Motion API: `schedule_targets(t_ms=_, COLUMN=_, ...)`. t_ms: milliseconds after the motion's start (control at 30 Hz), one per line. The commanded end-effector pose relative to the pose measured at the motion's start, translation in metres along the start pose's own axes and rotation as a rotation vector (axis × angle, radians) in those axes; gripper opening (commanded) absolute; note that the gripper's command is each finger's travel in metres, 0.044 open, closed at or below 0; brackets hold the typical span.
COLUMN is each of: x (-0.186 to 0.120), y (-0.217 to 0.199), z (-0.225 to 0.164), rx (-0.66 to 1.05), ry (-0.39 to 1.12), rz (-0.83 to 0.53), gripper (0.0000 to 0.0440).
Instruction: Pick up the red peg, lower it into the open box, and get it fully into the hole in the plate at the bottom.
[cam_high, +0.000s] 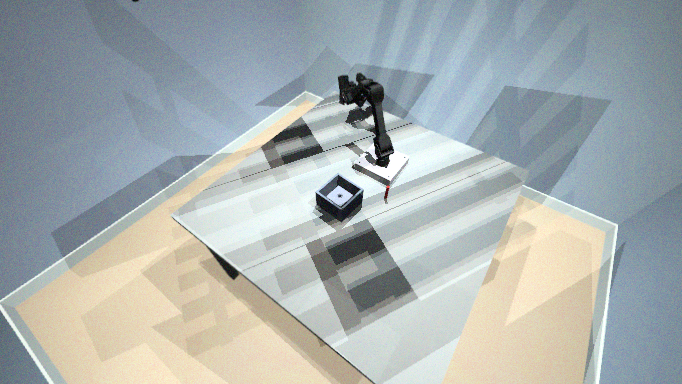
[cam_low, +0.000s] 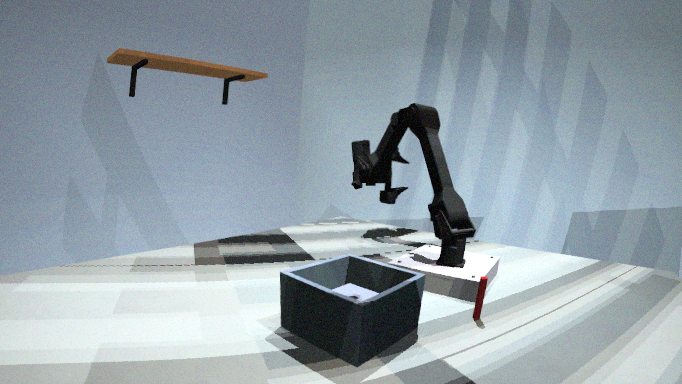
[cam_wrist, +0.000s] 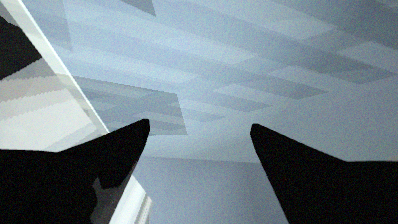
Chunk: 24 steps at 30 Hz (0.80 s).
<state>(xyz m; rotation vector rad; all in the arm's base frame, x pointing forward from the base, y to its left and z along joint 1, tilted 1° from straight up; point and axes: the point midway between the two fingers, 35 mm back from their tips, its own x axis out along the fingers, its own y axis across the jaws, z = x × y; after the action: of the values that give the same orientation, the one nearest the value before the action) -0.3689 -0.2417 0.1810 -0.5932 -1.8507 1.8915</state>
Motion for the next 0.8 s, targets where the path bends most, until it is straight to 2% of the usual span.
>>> schedule_targets(t_ms=0, x=-0.003, y=-0.001, z=0.005, rx=0.008, ry=-0.022, rz=0.003, gripper=0.0421)
schedule_targets(t_ms=33, x=-0.008, y=-0.001, z=0.010, rx=0.015, ry=-0.047, rz=0.007, gripper=0.0437)
schedule_targets(t_ms=133, x=-0.029, y=-0.004, z=0.027, rx=0.036, ry=-0.139, rz=0.020, gripper=0.0440)
schedule_targets(t_ms=400, x=-0.117, y=-0.013, z=0.057, rx=0.059, ry=-0.412, rz=0.069, gripper=0.0440)
schedule_targets(t_ms=767, x=-0.250, y=-0.021, z=0.058, rx=0.059, ry=-0.779, rz=0.171, gripper=0.0440)
